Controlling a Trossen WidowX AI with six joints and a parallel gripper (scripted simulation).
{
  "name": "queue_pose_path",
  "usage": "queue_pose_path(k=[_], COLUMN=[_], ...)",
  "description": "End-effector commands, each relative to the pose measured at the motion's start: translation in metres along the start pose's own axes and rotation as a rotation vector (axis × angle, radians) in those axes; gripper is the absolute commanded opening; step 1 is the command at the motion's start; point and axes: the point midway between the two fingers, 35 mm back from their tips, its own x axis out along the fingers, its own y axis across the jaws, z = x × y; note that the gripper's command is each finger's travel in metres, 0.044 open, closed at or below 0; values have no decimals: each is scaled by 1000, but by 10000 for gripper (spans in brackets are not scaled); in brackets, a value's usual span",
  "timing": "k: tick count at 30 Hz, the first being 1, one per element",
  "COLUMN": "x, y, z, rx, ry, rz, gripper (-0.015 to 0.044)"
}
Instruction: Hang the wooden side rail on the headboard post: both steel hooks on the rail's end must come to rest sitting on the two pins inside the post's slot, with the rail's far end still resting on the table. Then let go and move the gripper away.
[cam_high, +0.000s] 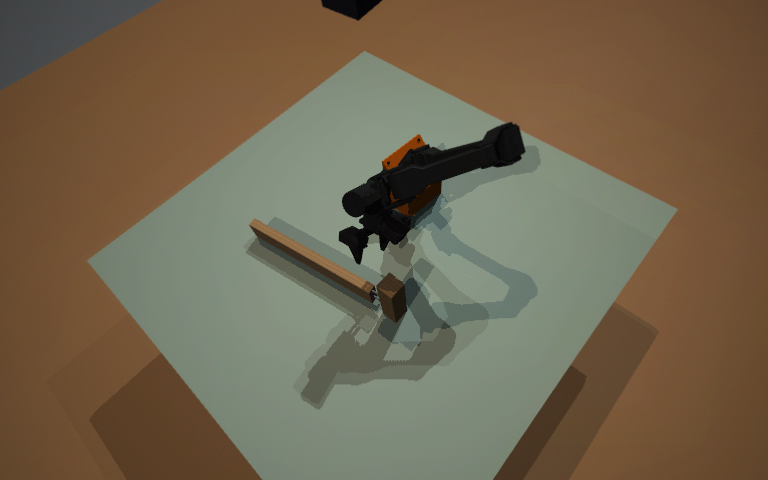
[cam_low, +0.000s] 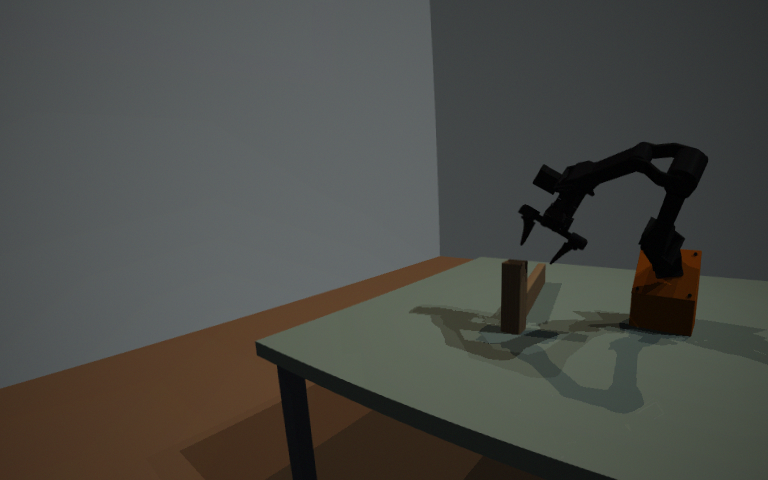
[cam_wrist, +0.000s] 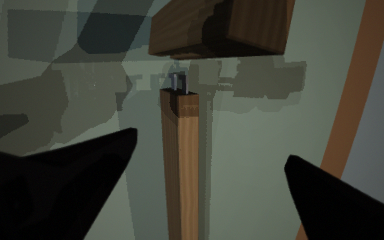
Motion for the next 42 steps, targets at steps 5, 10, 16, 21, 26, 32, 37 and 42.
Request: queue_pose_path(k=[5,10,16,21,26,32,37,42], x=[3,6,8,10,13,15,17,19], y=[-11,-11,-10,-8,-6,-3,-1,1], z=[-2,-4,-4,-1,3,7,11,15], rx=[1037,1422,1757,2025,2296,2614,2878,3135], ry=[67,120,177,225,287,374,464,563], rz=[61,71,79,89,98,90,71,31], gripper=[440,440,440,440,440,440,440,440])
